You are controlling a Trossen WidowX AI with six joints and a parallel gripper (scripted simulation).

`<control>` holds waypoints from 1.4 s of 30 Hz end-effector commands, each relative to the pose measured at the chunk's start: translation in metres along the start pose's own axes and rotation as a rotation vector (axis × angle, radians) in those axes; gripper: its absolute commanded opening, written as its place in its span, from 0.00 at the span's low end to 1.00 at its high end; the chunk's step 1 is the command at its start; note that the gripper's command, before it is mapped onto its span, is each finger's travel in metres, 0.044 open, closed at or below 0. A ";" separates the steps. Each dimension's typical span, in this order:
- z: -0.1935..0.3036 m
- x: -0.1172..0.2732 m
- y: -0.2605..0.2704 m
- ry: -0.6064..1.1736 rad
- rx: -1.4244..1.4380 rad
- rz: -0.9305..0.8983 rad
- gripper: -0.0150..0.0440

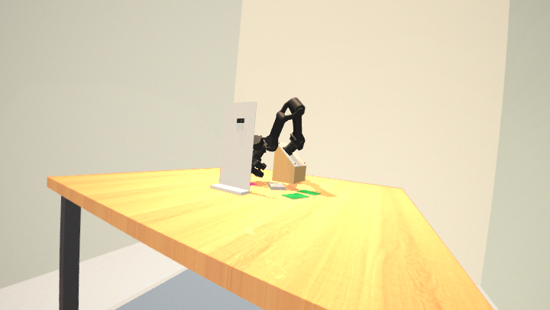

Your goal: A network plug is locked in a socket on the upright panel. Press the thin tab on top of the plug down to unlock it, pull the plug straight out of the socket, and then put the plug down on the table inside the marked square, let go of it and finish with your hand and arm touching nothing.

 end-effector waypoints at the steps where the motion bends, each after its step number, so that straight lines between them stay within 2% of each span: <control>1: 0.001 -0.002 0.002 0.005 -0.006 -0.001 0.25; 20: -0.002 -0.004 0.003 0.001 -0.002 -0.001 0.25; 26: -0.002 -0.004 0.003 0.001 -0.002 -0.001 0.52; 42: 0.000 0.009 0.001 0.004 -0.003 -0.001 0.52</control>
Point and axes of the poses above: the point midway between the two fingers, 35 mm back from their tips, its own x axis back along the fingers, its own y axis across the jaws, z = x × y, the point moved 8 cm from there along x, back along the fingers, and after that the axes turned 13 degrees about -x, right-handed, at the moved point
